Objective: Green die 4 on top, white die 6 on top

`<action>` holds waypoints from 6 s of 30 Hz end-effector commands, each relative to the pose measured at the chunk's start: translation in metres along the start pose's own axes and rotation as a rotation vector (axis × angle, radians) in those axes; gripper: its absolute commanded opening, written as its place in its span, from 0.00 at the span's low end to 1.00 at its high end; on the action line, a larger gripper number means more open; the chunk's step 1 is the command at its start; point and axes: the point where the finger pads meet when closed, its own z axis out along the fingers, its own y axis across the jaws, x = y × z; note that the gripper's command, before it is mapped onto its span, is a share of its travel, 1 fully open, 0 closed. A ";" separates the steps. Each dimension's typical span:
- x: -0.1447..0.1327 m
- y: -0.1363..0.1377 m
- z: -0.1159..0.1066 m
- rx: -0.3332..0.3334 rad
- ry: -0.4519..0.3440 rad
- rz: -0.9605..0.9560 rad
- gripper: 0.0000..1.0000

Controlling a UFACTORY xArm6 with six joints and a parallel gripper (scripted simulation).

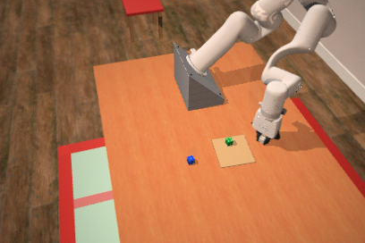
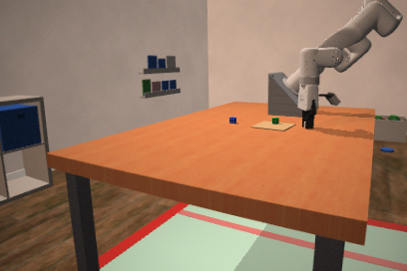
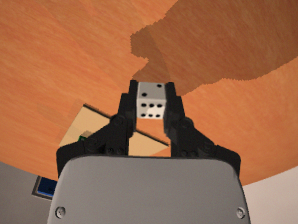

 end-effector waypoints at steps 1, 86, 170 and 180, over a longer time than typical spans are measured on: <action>0.000 0.001 -0.010 -0.003 -0.002 -0.001 0.21; -0.140 -0.028 -0.021 -0.003 -0.001 0.497 0.21; -0.140 -0.028 -0.005 -0.003 -0.001 0.497 0.21; -0.140 -0.028 -0.005 -0.003 -0.001 0.497 0.21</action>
